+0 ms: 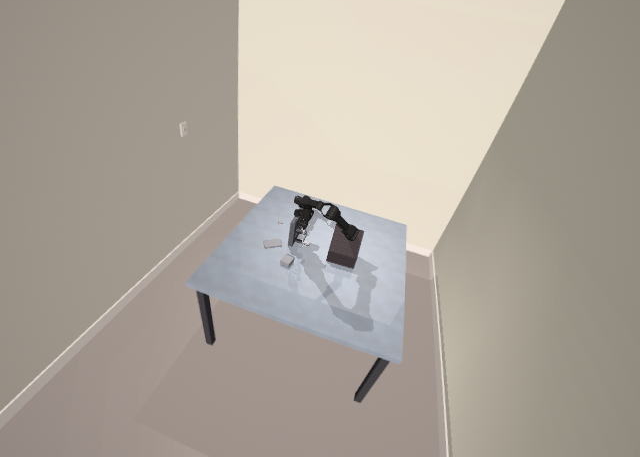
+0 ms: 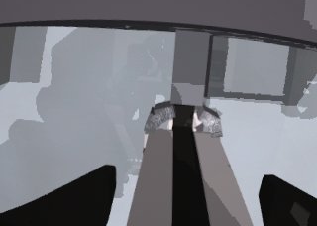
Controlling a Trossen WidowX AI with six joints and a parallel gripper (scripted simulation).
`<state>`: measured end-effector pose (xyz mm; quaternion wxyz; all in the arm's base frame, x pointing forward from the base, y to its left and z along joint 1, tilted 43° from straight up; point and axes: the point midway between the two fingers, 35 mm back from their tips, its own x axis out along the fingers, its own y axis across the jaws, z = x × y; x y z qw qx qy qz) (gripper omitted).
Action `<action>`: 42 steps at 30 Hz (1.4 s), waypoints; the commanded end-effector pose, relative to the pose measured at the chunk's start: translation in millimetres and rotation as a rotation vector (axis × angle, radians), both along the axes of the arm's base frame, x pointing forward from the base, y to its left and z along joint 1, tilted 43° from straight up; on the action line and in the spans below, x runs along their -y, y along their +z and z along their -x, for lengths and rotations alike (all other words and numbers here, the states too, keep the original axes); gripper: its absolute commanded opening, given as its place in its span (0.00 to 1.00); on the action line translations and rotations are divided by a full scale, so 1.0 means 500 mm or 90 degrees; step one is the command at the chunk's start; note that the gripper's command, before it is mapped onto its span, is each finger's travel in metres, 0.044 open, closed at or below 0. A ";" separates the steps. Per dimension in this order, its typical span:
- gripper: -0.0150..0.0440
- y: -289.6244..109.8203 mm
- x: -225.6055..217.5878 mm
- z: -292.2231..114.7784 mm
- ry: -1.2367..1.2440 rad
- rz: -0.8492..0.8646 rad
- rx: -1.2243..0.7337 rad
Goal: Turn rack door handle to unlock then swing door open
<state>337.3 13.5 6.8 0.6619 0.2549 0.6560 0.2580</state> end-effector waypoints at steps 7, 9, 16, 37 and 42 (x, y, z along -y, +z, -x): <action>0.56 -0.012 -0.016 0.004 -0.001 -0.005 -0.003; 0.47 -0.012 -0.016 0.004 -0.001 -0.005 -0.003; 0.36 -0.012 -0.016 0.004 -0.001 -0.005 -0.003; 0.28 -0.012 -0.016 0.004 0.217 -0.004 0.199; 0.28 -0.012 -0.016 0.004 0.333 -0.003 0.305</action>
